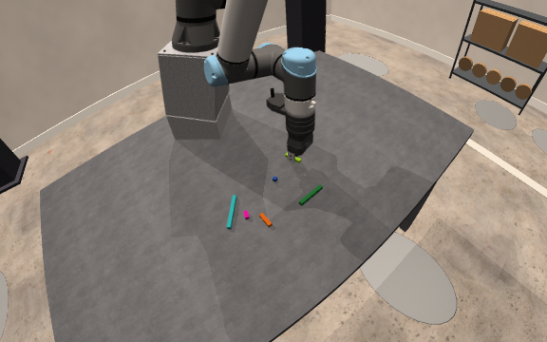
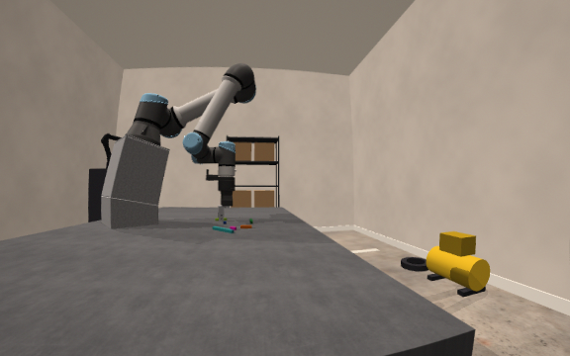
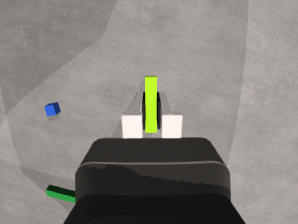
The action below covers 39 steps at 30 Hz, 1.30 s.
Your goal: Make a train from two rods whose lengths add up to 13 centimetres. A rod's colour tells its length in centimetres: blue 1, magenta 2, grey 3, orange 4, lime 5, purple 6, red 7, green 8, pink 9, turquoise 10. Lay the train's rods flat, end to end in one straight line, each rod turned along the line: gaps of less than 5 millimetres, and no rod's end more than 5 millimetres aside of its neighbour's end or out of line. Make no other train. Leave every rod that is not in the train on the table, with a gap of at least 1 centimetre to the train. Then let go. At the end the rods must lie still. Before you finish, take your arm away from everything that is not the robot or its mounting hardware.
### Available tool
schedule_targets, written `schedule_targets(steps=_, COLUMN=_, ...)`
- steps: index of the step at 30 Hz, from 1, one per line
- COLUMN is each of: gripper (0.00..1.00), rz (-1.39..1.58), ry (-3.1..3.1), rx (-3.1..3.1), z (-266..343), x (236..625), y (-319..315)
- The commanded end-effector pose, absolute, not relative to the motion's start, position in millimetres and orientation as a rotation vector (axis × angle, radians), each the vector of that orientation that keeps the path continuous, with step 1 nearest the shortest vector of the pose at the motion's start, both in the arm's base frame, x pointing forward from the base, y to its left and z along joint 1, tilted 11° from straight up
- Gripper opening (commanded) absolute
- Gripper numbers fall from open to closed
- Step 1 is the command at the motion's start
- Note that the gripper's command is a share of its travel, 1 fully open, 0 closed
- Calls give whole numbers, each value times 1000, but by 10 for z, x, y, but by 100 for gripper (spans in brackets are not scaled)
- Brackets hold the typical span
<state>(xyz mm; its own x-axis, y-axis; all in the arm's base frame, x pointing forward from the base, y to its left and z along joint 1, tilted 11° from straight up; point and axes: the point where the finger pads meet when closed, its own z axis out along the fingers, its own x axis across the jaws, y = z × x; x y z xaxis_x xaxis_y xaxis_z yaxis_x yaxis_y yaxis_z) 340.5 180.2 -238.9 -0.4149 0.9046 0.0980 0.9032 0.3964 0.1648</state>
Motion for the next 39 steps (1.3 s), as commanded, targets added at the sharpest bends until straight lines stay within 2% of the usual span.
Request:
schedule_targets(steps=1, gripper=24, rz=303, ry=2618, rx=1695, z=-2386, x=3409, y=1802)
schedule_targets(steps=10, gripper=24, rz=303, ry=2618, rx=1695, z=-2386, x=3409, y=1802)
schedule_targets(steps=11, gripper=30, rz=303, ry=2618, rx=1695, z=-2386, x=3409, y=1802)
schedule_targets(steps=13, gripper=30, rz=303, ry=2618, rx=1695, z=-2386, x=3409, y=1802)
schedule_targets(steps=14, gripper=36, rz=303, ry=2618, rx=1695, z=-2386, x=3409, y=1802)
schedule_targets(steps=16, gripper=36, rz=303, ry=2618, rx=1695, z=-2386, x=3409, y=1802)
schedule_targets(steps=17, gripper=42, rz=303, ry=2618, rx=1695, z=-2386, x=3409, y=1802)
schedule_targets(steps=19, gripper=42, rz=303, ry=2618, rx=1695, z=-2386, x=3409, y=1802)
schedule_targets(steps=20, gripper=48, rz=303, ry=2618, rx=1695, z=-2386, x=3409, y=1802)
schedule_targets(steps=24, gripper=48, rz=303, ry=2618, rx=1695, z=-2386, x=3409, y=1802)
schedule_targets(steps=25, gripper=54, rz=303, ry=2618, rx=1695, z=-2386, x=3409, y=1802)
schedule_targets(steps=39, gripper=54, rz=303, ry=2618, rx=1695, z=-2372, x=3408, y=1800)
